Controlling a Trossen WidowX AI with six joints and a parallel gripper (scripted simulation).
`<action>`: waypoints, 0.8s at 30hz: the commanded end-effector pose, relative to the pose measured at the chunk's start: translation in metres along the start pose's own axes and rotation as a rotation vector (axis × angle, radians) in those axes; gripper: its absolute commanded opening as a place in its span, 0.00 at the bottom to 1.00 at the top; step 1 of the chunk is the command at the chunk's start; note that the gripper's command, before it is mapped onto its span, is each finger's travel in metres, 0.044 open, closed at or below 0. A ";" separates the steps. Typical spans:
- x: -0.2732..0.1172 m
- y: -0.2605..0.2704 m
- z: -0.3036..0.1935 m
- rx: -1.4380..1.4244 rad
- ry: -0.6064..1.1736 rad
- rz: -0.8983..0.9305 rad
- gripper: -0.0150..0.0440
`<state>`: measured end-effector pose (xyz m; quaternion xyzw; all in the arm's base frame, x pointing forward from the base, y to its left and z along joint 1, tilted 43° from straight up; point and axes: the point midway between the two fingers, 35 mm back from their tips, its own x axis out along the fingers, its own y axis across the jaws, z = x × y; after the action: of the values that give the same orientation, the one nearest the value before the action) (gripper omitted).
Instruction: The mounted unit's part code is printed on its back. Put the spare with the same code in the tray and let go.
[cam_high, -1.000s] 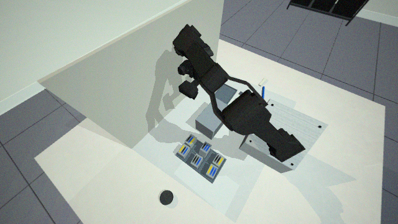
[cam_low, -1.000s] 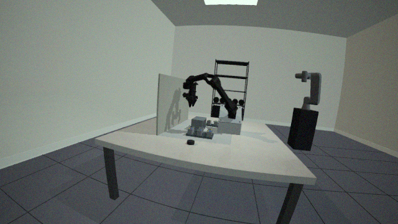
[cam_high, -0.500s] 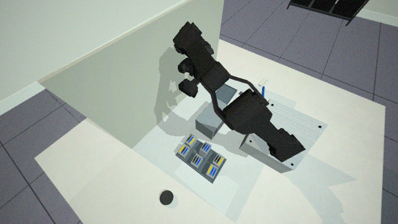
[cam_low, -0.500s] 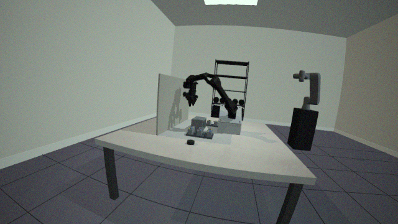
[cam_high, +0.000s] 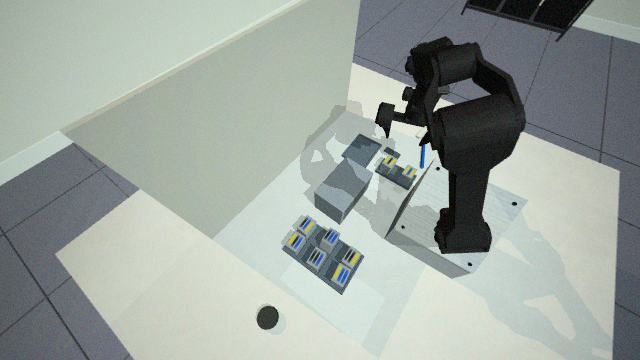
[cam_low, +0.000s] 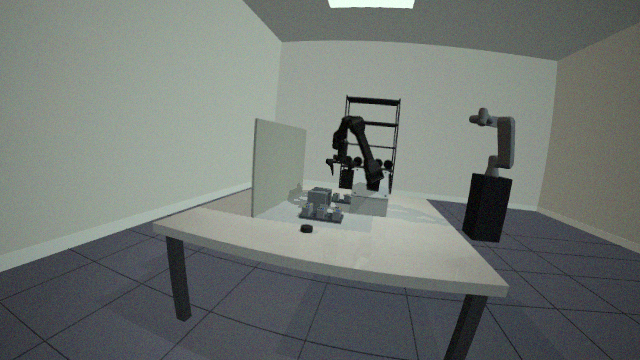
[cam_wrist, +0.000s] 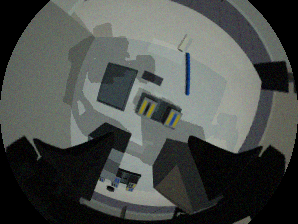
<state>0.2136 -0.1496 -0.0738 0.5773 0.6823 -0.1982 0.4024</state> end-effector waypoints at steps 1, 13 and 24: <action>0.025 -0.054 -0.010 0.307 0.036 -0.015 1.00; 0.070 -0.062 -0.015 0.371 0.043 -0.014 0.76; 0.073 -0.059 -0.014 0.371 0.043 -0.014 0.76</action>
<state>0.1524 -0.1117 -0.1315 0.6388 0.6469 -0.3117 0.2762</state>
